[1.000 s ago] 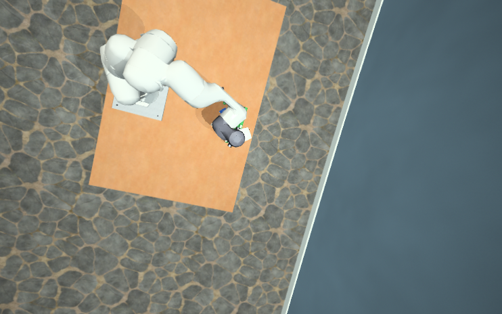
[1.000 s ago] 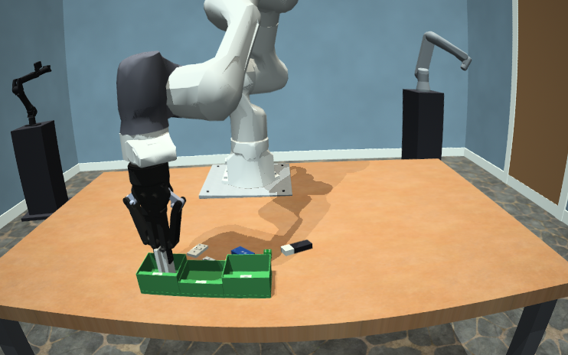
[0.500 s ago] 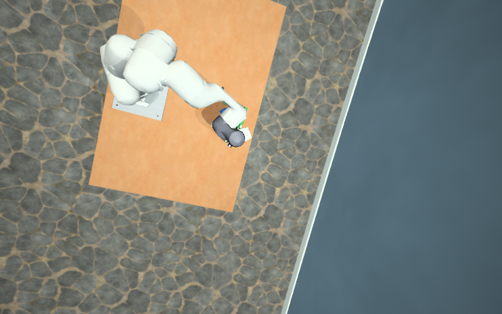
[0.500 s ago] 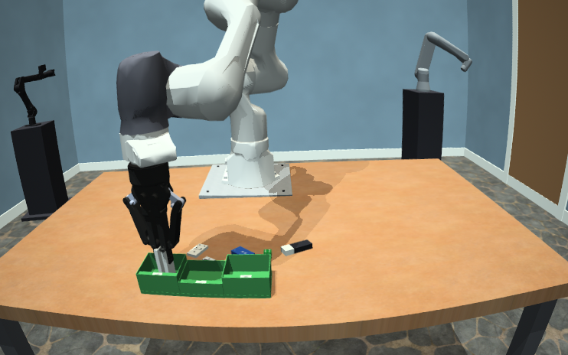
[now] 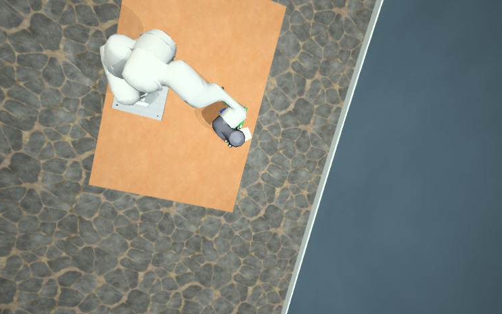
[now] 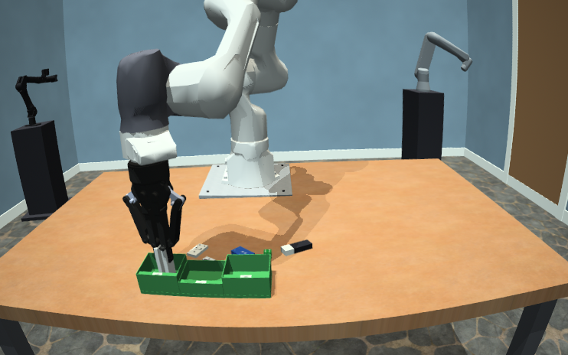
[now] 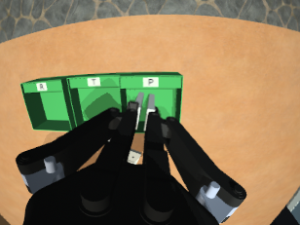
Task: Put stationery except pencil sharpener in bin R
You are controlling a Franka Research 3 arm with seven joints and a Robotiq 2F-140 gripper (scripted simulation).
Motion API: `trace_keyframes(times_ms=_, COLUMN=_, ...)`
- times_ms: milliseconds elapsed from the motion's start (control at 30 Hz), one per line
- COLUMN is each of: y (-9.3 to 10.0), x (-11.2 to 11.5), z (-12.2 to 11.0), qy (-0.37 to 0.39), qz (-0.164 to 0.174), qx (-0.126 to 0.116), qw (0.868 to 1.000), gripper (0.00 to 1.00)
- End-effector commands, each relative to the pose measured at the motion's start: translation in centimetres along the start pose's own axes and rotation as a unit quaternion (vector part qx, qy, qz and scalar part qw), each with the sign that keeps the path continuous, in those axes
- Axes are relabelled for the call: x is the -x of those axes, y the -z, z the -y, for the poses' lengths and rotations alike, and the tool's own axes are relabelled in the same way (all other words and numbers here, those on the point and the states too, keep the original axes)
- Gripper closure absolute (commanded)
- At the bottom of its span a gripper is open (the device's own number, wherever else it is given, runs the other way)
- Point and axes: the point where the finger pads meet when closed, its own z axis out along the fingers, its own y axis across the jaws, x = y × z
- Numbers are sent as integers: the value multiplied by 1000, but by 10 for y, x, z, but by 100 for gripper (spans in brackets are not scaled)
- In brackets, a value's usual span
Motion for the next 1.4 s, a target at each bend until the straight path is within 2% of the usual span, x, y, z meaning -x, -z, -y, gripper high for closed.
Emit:
trace_keyframes(times_ms=0, y=5, x=0, z=0, qy=2, qz=0, qx=0, qw=1000, gripper=95)
trace_keyframes(times_ms=633, y=25, x=0, z=0, qy=2, qz=0, qx=0, qw=1000, gripper=95)
trace_keyframes(times_ms=900, y=56, x=0, z=0, qy=2, qz=0, qx=0, qw=1000, gripper=95)
trace_keyframes(times_ms=1300, y=56, x=0, z=0, qy=2, qz=0, qx=0, qw=1000, gripper=95)
trace_keyframes(times_ms=1367, y=56, x=2, z=10, qy=2, qz=0, qx=0, qw=1000, gripper=95)
